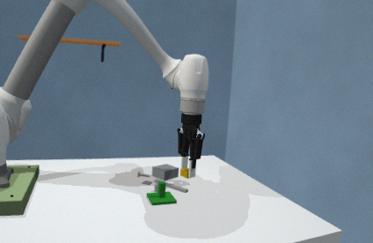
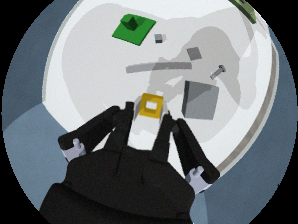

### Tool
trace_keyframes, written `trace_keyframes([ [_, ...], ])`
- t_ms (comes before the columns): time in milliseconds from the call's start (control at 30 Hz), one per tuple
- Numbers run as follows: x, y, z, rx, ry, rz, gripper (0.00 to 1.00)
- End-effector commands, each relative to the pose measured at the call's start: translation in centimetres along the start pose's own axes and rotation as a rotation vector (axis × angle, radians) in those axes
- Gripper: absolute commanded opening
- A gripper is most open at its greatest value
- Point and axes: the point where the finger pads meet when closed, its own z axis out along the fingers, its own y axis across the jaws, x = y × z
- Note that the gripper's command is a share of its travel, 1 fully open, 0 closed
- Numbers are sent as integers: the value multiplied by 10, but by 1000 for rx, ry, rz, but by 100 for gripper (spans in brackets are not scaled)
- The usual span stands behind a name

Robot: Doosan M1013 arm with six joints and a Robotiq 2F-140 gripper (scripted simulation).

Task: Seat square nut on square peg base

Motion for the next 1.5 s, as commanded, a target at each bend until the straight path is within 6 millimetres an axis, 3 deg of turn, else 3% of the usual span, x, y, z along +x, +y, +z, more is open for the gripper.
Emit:
trace_keyframes([
  [0,1,0,-19,0,0,0,0],
  [233,1,0,-18,0,0,0,0],
  [367,1,1,-44,0,0,0,0],
  [533,4,-2,-45,0,0,6,0],
  [600,21,-13,-46,0,0,40,0],
  [700,74,-41,-47,0,0,145,0],
  [800,82,-44,-46,0,0,186,0],
  [833,114,-58,-46,0,0,226,0],
  [1000,168,-75,-45,0,0,330,0],
  [1467,173,-77,-45,0,0,331,0],
])
